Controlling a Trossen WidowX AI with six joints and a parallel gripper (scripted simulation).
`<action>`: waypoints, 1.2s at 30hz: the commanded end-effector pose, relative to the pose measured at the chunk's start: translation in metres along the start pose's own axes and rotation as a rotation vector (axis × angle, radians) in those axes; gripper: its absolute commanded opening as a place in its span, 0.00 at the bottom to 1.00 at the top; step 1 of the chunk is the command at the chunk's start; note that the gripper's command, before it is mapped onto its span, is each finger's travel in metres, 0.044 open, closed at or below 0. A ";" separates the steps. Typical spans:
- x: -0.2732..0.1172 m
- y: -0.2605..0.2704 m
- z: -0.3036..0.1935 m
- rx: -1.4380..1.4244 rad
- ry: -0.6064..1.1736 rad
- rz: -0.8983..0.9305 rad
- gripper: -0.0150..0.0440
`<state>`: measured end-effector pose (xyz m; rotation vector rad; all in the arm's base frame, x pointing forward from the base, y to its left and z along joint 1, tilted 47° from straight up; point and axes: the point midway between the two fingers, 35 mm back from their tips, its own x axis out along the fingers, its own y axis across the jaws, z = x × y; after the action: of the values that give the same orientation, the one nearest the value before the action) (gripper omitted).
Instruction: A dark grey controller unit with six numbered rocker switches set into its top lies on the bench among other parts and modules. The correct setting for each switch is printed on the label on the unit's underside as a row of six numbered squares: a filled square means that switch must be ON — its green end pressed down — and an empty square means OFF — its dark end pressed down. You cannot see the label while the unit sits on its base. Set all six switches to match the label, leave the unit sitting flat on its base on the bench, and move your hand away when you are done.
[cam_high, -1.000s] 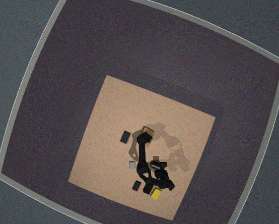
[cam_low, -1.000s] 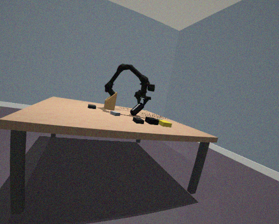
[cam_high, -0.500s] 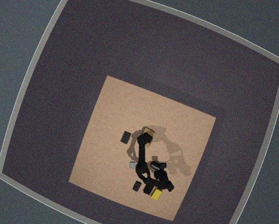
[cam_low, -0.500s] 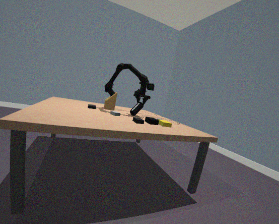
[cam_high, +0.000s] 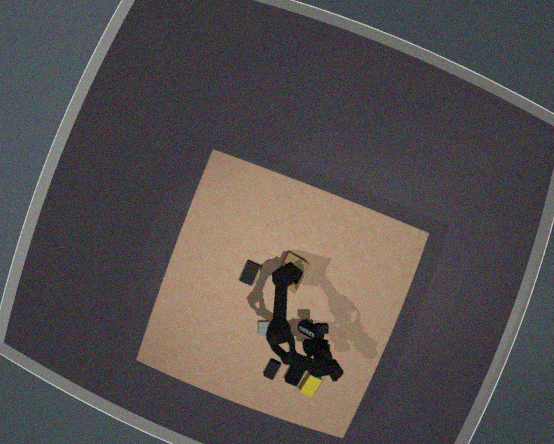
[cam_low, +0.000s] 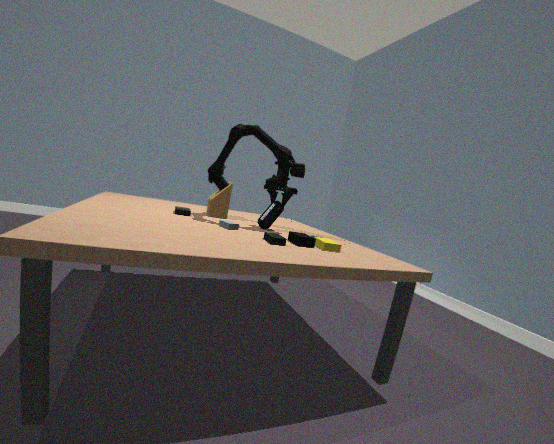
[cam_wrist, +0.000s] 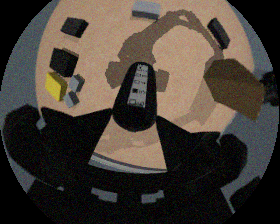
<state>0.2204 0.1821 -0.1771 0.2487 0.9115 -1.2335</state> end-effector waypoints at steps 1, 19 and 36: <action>0.001 0.000 0.008 -0.005 -0.020 0.001 0.82; -0.004 0.000 0.022 -0.005 -0.021 0.001 0.83; -0.010 0.001 0.032 -0.005 -0.022 0.001 0.83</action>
<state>0.2325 0.1733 -0.1536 0.2443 0.9051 -1.2295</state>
